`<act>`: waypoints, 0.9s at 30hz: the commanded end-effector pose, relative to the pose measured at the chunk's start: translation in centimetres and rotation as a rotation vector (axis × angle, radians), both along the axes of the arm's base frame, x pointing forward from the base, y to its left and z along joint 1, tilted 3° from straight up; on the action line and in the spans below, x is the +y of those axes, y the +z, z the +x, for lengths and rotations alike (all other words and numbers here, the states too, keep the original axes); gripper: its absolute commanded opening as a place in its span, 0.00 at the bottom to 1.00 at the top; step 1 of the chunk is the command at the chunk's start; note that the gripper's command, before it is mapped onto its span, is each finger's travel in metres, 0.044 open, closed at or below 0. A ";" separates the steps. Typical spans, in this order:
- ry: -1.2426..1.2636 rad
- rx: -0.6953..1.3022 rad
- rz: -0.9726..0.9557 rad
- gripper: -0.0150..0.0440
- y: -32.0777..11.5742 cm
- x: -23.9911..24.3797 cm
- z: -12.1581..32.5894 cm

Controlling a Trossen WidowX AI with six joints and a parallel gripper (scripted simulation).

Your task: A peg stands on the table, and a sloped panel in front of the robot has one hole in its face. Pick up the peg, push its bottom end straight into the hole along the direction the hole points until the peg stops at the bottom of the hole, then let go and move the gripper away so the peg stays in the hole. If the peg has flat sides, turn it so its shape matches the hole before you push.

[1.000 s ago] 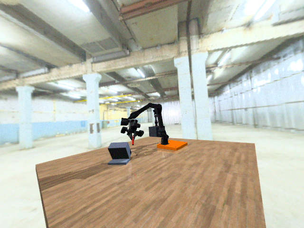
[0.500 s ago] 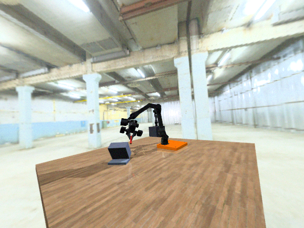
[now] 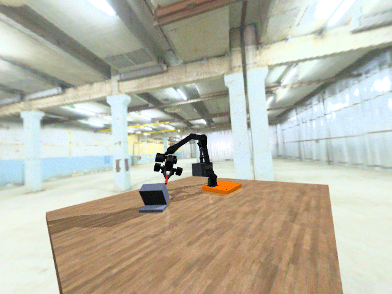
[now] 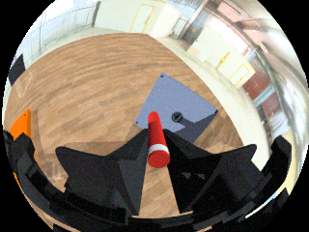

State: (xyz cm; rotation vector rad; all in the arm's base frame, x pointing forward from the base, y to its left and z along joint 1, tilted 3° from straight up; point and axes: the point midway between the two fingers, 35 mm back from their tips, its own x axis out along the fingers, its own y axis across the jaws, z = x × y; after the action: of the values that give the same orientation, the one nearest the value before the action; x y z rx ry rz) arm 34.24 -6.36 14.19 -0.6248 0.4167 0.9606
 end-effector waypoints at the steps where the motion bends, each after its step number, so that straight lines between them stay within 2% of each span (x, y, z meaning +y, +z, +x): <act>1: -0.030 0.003 0.029 0.25 -0.1 -0.6 0.0; 27: -0.149 -0.014 0.123 0.25 0.1 -3.5 0.0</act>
State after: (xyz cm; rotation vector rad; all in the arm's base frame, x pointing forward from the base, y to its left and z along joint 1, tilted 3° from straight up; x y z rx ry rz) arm 34.11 -9.90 14.56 -0.4986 0.3830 0.8367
